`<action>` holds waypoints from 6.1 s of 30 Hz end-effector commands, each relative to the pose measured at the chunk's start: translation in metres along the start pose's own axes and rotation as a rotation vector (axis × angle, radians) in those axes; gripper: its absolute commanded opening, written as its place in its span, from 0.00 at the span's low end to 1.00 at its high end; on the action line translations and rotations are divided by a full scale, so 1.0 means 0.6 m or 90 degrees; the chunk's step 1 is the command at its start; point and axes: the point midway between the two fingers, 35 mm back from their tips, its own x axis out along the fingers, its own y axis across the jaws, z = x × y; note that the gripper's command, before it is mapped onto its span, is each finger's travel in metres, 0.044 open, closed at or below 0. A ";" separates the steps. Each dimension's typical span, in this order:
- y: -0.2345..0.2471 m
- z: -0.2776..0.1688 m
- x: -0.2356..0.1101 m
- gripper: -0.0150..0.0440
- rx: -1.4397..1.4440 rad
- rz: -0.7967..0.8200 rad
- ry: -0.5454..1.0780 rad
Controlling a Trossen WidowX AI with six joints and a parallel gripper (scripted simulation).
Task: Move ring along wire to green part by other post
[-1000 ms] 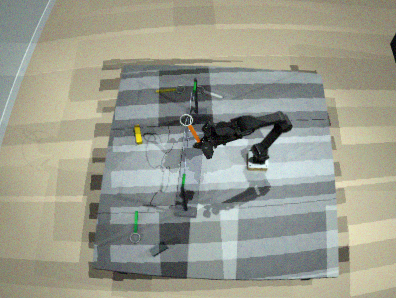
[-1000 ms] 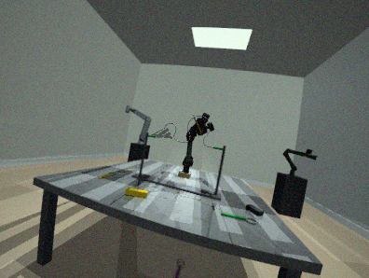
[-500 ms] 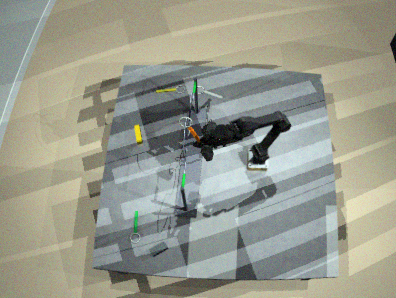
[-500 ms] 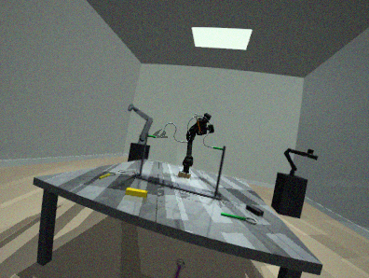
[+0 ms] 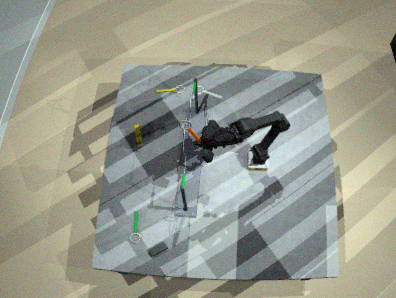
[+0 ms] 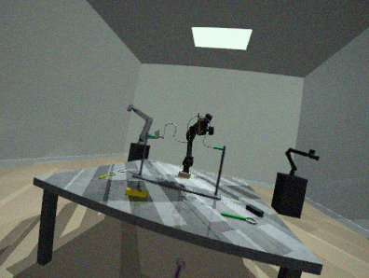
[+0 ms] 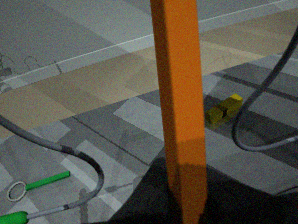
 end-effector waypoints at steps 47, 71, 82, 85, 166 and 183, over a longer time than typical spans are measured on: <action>-0.030 0.013 -0.003 0.00 -0.349 -0.191 -0.051; -0.042 0.022 -0.006 0.00 -0.515 -0.281 -0.072; -0.046 0.027 -0.009 0.00 -0.591 -0.323 -0.082; -0.047 0.028 -0.009 0.00 -0.608 -0.332 -0.084; -0.050 0.070 -0.031 0.00 -1.147 -0.629 -0.148; -0.047 0.075 -0.035 0.00 -1.251 -0.687 -0.160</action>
